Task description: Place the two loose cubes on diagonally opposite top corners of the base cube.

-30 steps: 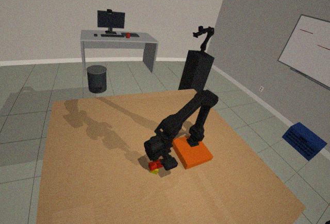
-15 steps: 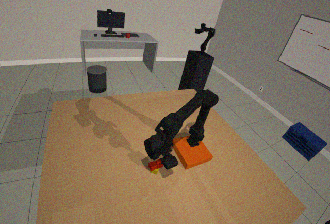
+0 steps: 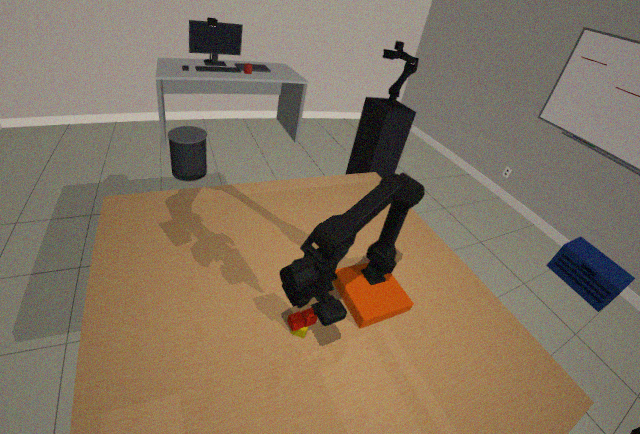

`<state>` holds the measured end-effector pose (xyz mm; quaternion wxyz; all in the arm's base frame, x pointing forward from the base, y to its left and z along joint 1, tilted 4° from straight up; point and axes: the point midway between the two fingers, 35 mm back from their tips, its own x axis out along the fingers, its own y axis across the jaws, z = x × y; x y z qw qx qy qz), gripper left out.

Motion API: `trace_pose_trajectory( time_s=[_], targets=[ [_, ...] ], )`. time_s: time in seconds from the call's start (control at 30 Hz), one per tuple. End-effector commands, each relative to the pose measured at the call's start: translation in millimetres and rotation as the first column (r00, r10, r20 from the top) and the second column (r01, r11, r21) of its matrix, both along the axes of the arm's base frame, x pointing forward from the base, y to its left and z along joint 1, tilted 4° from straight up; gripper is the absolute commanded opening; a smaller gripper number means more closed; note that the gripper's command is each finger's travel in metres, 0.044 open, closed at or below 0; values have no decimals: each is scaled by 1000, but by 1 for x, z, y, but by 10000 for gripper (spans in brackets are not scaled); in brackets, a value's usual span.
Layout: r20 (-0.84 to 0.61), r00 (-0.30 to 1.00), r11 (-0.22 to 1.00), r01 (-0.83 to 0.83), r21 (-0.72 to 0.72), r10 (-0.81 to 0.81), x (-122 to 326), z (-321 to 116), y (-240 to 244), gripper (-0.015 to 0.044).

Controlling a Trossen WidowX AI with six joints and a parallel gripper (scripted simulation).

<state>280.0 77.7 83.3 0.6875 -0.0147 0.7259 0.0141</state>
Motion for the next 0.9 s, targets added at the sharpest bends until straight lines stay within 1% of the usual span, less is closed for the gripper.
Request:
trace_pose_trajectory(
  time_s=[0.0,0.87],
  targets=[
    [18,1000,1000,-2,5,2,3,8,1,205],
    [18,1000,1000,-2,5,2,4,24,1,205]
  ],
)
